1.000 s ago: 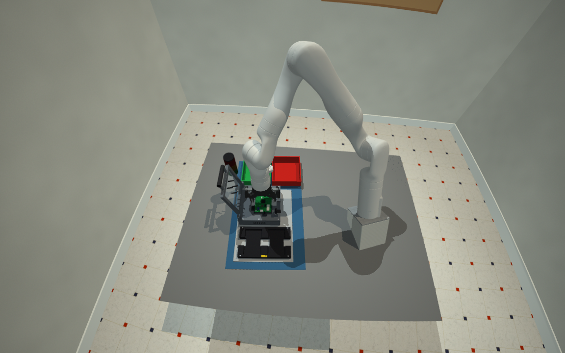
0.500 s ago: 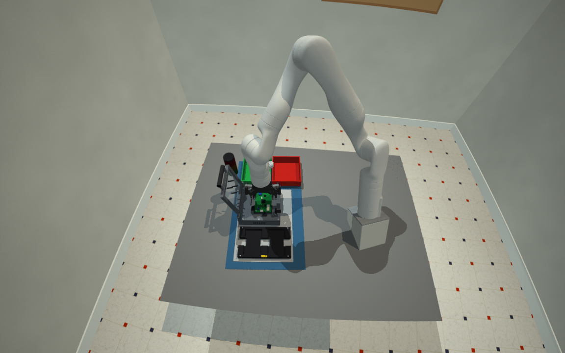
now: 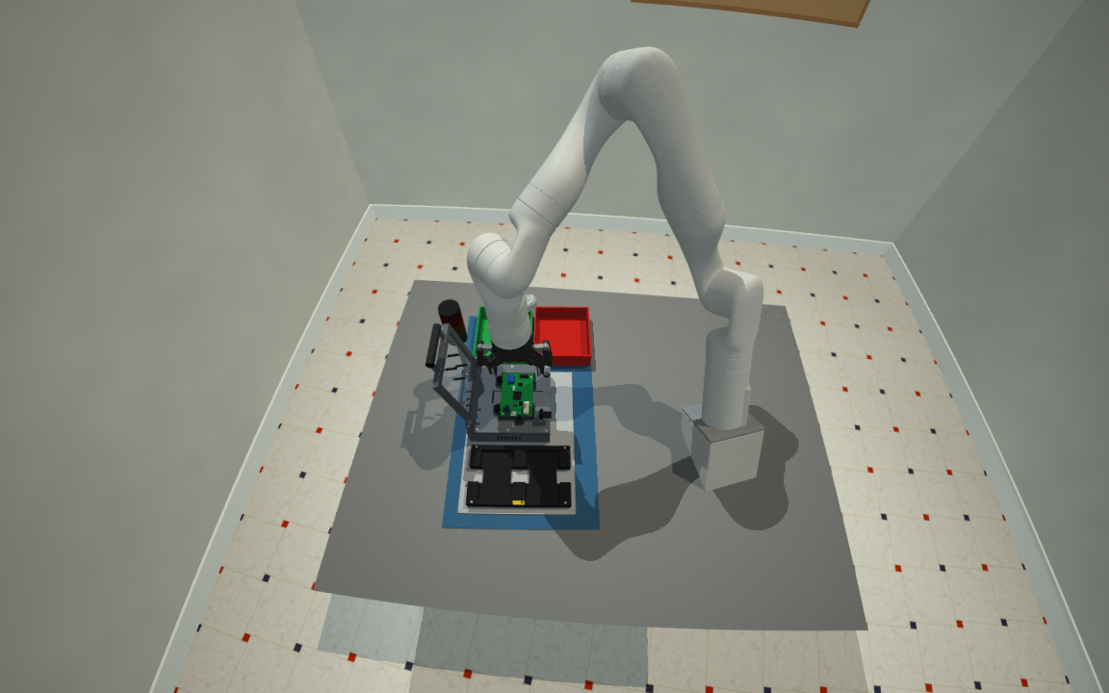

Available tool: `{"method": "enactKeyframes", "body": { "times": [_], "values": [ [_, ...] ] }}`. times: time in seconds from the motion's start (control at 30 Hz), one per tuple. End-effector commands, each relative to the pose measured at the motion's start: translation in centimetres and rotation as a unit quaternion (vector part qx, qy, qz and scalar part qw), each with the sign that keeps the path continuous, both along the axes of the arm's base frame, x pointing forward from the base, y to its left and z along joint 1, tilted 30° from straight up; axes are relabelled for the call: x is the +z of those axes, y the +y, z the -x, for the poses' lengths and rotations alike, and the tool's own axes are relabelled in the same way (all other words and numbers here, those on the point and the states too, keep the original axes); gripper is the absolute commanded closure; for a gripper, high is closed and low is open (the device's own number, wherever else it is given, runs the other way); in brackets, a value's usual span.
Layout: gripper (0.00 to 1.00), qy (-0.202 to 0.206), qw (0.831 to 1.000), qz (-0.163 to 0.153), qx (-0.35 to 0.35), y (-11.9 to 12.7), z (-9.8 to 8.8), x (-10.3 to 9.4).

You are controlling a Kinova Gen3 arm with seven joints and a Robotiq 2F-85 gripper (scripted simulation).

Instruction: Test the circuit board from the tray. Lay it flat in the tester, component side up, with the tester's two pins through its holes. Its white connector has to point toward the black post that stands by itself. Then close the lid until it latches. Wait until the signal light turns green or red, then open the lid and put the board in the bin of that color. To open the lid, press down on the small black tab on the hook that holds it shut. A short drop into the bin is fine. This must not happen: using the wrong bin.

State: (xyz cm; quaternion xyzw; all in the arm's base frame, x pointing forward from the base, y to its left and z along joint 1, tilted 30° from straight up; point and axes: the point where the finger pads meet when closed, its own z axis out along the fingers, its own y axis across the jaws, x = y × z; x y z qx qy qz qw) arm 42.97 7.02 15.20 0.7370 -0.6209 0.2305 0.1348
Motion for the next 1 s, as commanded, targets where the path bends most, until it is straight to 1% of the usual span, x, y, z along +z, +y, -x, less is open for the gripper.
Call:
{"method": "enactKeyframes", "body": {
  "times": [0.0,0.07,0.13,0.43,0.63,0.7,0.97],
  "values": [
    [0.00,-0.010,1.000,-0.009,0.007,1.5,-0.1,2.0],
    [0.00,-0.010,1.000,-0.009,0.007,2.1,0.1,3.1],
    [0.00,-0.010,1.000,-0.009,0.007,2.1,0.1,3.1],
    [0.00,-0.010,1.000,-0.009,0.007,4.6,1.1,7.6],
    [0.00,-0.010,1.000,-0.009,0.007,6.0,1.7,10.2],
    [0.00,-0.010,1.000,-0.009,0.007,6.0,1.7,10.2],
    [0.00,-0.010,1.000,-0.009,0.007,7.3,2.3,12.7]
  ]
}}
